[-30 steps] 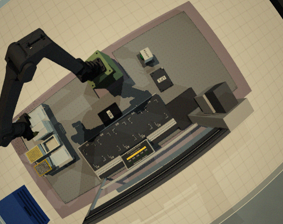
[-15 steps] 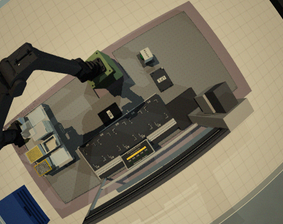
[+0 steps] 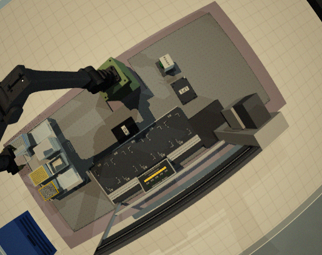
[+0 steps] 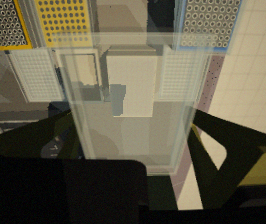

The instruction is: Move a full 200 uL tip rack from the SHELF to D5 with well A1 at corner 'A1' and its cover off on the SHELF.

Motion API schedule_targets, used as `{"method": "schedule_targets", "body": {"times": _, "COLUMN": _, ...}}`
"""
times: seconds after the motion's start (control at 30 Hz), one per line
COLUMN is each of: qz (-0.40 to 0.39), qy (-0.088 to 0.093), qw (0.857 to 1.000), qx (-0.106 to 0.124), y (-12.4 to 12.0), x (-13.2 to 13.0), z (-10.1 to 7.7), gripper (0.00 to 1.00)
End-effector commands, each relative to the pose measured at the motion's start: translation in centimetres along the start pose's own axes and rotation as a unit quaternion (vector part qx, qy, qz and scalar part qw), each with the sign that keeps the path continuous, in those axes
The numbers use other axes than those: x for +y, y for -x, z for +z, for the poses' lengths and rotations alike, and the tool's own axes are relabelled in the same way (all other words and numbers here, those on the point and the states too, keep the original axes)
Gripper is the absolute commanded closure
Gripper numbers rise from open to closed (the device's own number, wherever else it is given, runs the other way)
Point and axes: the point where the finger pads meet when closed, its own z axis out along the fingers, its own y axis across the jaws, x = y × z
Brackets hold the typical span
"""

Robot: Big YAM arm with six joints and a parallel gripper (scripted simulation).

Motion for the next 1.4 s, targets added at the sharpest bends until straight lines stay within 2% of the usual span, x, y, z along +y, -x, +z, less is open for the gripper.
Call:
{"method": "schedule_targets", "body": {"times": 0.0, "qz": -0.002, "qy": 0.005, "qw": 1.000, "qx": -0.023, "y": 2.3, "x": -0.1, "z": -2.2, "gripper": 1.00}}
{"method": "schedule_targets", "body": {"times": 0.5, "qz": -0.002, "qy": 0.005, "qw": 1.000, "qx": -0.024, "y": 9.6, "x": 0.1, "z": -2.3, "gripper": 1.00}}
{"method": "schedule_targets", "body": {"times": 0.6, "qz": 0.001, "qy": 0.005, "qw": 1.000, "qx": -0.024, "y": 9.9, "x": 0.1, "z": -2.3, "gripper": 1.00}}
{"method": "schedule_targets", "body": {"times": 0.63, "qz": 0.001, "qy": 0.006, "qw": 1.000, "qx": -0.031, "y": 9.9, "x": 0.1, "z": -3.2, "gripper": 1.00}}
{"method": "schedule_targets", "body": {"times": 0.67, "qz": 0.002, "qy": 0.008, "qw": 0.999, "qx": -0.049, "y": 10.0, "x": 0.1, "z": -5.5, "gripper": 1.00}}
{"method": "schedule_targets", "body": {"times": 0.8, "qz": 0.002, "qy": 0.008, "qw": 0.999, "qx": -0.047, "y": 10.0, "x": 0.1, "z": -5.3, "gripper": 1.00}}
{"method": "schedule_targets", "body": {"times": 0.87, "qz": 0.001, "qy": 0.007, "qw": 0.999, "qx": -0.040, "y": 10.0, "x": 0.1, "z": -4.4, "gripper": 1.00}}
{"method": "schedule_targets", "body": {"times": 0.9, "qz": 0.000, "qy": 0.005, "qw": 1.000, "qx": -0.028, "y": 9.3, "x": 0.4, "z": -2.7, "gripper": 1.00}}
{"method": "schedule_targets", "body": {"times": 1.2, "qz": 0.000, "qy": 0.005, "qw": 1.000, "qx": -0.028, "y": 9.3, "x": 0.4, "z": -2.7, "gripper": 1.00}}
{"method": "schedule_targets", "body": {"times": 1.23, "qz": 0.001, "qy": 0.006, "qw": 0.999, "qx": -0.040, "y": 10.0, "x": -0.1, "z": -4.3, "gripper": 1.00}}
{"method": "schedule_targets", "body": {"times": 1.37, "qz": 0.001, "qy": 0.006, "qw": 0.999, "qx": -0.040, "y": 10.0, "x": -0.1, "z": -4.3, "gripper": 1.00}}
